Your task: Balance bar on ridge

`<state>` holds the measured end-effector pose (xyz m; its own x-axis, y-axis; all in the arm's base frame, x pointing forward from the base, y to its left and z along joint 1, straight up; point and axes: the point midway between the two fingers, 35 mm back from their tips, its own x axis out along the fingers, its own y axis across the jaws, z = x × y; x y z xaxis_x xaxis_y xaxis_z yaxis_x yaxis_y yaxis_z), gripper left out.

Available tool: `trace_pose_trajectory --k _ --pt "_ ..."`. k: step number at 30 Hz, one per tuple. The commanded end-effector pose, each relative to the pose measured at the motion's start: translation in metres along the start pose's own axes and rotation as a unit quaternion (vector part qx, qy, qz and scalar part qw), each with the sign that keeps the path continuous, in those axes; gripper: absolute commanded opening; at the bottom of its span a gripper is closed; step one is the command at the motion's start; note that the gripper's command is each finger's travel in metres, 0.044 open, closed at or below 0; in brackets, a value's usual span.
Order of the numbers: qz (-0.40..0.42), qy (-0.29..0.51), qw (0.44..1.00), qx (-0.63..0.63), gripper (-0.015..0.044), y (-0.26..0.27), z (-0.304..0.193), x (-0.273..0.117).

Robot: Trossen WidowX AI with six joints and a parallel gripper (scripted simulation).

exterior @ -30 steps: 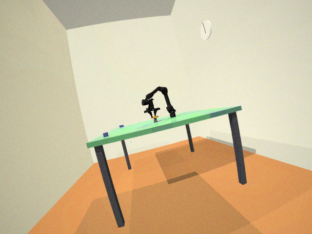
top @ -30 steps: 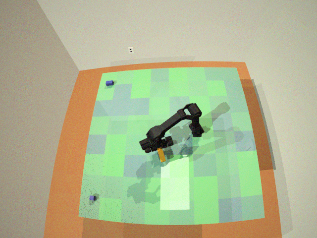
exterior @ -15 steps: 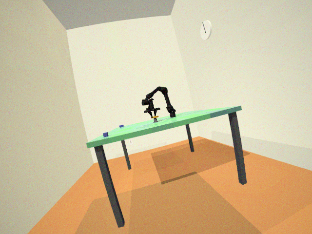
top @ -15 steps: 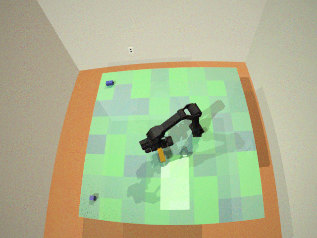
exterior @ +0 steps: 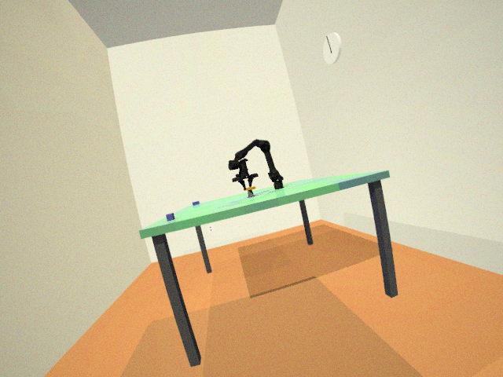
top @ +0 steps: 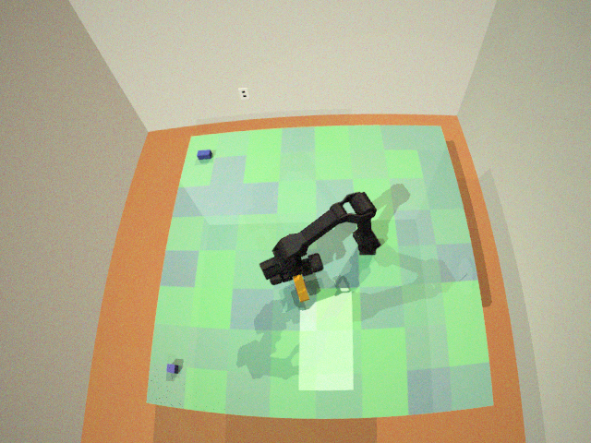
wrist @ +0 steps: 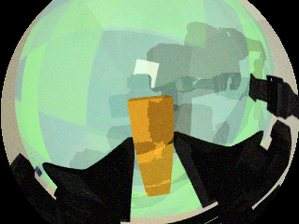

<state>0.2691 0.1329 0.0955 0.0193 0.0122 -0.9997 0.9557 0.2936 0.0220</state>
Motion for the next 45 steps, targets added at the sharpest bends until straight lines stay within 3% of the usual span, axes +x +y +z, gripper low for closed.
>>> trace_pose_trajectory --k 1,6,16,20,28,45 --pt "0.000 0.000 1.000 0.000 0.0185 0.000 0.000 0.000" --pt "0.000 0.000 1.000 0.000 0.0185 0.000 0.000 0.000" --pt "0.000 0.000 1.000 0.000 0.0440 0.000 0.000 0.000" --pt "0.000 0.000 1.000 0.000 0.0440 0.001 0.000 -0.008" --pt "0.000 0.000 1.000 0.000 0.0440 0.000 0.000 -0.098" --pt "0.000 0.000 1.000 0.000 0.0440 0.000 0.000 -0.100"
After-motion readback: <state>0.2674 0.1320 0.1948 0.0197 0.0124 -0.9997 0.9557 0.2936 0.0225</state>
